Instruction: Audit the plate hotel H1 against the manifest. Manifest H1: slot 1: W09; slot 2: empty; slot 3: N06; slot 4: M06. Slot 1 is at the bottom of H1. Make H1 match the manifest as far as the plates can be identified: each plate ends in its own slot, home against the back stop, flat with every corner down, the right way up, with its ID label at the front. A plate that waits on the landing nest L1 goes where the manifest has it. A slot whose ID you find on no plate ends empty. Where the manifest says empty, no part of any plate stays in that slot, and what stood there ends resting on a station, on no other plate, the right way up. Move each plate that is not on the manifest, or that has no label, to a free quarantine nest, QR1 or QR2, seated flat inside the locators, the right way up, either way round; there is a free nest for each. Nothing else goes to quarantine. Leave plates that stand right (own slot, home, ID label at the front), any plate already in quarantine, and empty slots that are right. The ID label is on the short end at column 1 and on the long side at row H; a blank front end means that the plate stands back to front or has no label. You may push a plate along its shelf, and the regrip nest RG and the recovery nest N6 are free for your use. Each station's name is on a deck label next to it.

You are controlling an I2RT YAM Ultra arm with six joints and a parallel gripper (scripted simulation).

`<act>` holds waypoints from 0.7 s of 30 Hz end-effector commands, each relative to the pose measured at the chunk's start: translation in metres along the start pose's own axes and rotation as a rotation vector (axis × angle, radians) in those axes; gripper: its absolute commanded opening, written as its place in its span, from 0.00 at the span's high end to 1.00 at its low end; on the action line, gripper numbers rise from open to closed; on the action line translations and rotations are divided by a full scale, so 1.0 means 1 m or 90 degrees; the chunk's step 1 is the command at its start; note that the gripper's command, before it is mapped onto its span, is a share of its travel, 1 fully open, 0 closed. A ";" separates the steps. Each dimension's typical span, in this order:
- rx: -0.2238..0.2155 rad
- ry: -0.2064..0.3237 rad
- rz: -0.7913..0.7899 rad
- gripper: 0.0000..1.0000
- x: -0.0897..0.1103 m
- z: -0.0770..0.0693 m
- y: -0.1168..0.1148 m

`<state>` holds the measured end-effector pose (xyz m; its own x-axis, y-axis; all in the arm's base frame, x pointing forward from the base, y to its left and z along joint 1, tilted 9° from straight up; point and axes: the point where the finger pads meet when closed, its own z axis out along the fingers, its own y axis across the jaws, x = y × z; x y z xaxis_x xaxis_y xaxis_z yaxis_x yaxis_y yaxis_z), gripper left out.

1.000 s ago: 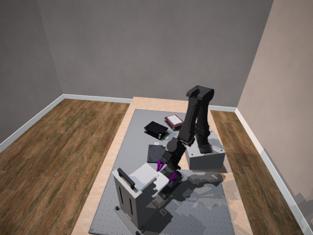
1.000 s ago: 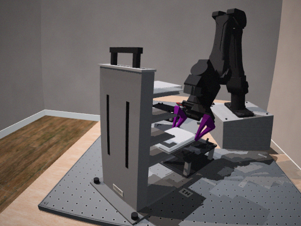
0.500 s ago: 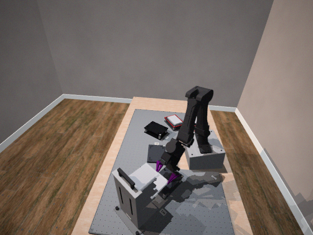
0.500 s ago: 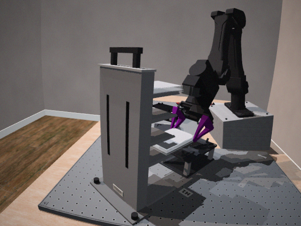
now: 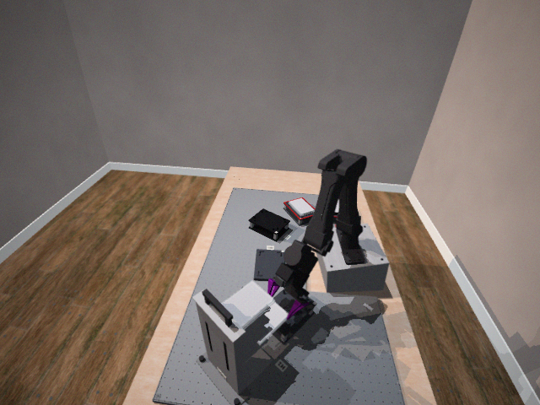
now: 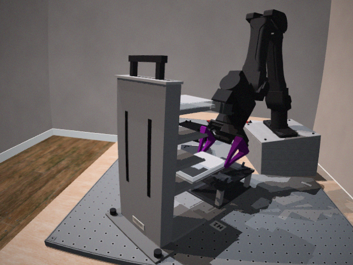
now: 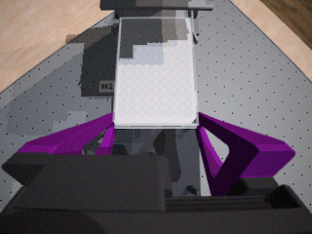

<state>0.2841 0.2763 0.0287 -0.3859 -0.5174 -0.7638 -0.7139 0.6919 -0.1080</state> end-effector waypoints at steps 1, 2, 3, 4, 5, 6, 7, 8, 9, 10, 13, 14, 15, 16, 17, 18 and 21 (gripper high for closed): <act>0.001 -0.025 0.002 0.14 -0.015 0.000 -0.001; 0.001 -0.025 0.002 0.14 -0.015 0.001 -0.001; 0.001 -0.025 0.002 0.14 -0.016 0.001 -0.001; 0.001 -0.025 0.002 0.14 -0.016 0.002 -0.001; 0.001 -0.025 0.002 0.14 -0.016 0.003 -0.001; 0.001 -0.025 0.002 0.14 -0.016 0.003 -0.001; 0.001 -0.025 0.002 0.14 -0.016 0.003 -0.001; 0.001 -0.025 0.002 0.14 -0.017 0.003 -0.001; 0.001 -0.025 0.002 0.14 -0.017 0.004 -0.001; 0.001 -0.025 0.002 0.14 -0.017 0.004 -0.001; 0.001 -0.025 0.002 0.14 -0.019 0.006 -0.001; 0.001 -0.025 0.002 0.14 -0.019 0.007 -0.001; 0.001 -0.025 0.002 0.14 -0.019 0.007 -0.001; 0.001 -0.026 0.002 0.14 -0.020 0.008 -0.001; 0.001 -0.026 0.002 0.14 -0.020 0.008 -0.001; 0.001 -0.026 0.002 0.14 -0.020 0.009 -0.001; 0.001 -0.026 0.002 0.14 -0.022 0.010 -0.001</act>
<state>0.2932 0.2855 0.0277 -0.3850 -0.5160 -0.7651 -0.7137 0.6922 -0.1077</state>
